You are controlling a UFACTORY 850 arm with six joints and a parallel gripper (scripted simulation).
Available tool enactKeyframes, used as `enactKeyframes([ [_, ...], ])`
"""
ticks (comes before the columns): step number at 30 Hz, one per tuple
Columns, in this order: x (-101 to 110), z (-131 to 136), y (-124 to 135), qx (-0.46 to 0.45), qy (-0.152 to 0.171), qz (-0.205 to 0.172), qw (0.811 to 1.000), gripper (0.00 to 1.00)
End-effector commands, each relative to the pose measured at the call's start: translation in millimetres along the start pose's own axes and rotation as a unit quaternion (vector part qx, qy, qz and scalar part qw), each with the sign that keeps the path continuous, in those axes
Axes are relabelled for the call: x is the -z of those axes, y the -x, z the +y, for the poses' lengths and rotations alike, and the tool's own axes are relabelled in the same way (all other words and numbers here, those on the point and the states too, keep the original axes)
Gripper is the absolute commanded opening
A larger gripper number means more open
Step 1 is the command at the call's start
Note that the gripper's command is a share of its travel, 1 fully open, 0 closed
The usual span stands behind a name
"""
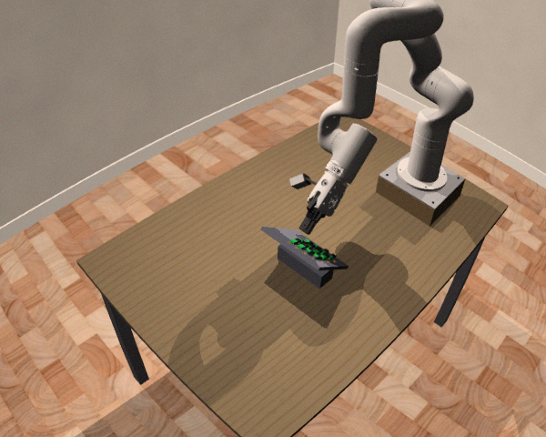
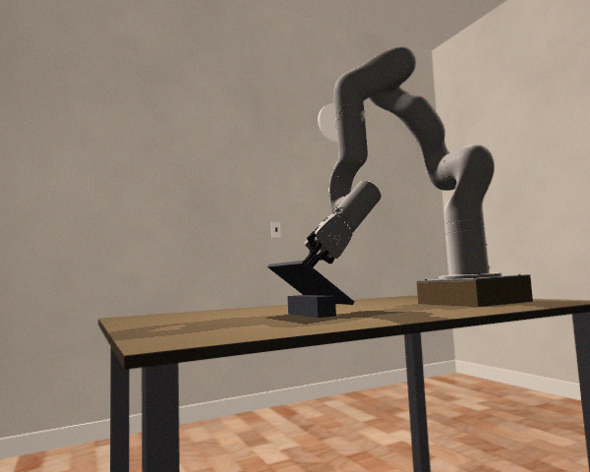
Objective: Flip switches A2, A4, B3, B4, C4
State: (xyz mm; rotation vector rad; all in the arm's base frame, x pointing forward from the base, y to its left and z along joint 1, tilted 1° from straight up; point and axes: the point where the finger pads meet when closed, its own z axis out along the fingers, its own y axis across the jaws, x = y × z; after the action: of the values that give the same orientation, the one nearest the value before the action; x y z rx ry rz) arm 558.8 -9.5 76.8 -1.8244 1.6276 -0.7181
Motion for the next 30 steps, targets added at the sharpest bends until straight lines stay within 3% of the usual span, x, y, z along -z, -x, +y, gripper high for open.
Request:
enactKeyframes([
  [1,0,-2,0,0.0,-0.001,0.0,1.0,0.0],
  [30,-23,-2,0,0.0,-0.001,0.0,1.0,0.0],
])
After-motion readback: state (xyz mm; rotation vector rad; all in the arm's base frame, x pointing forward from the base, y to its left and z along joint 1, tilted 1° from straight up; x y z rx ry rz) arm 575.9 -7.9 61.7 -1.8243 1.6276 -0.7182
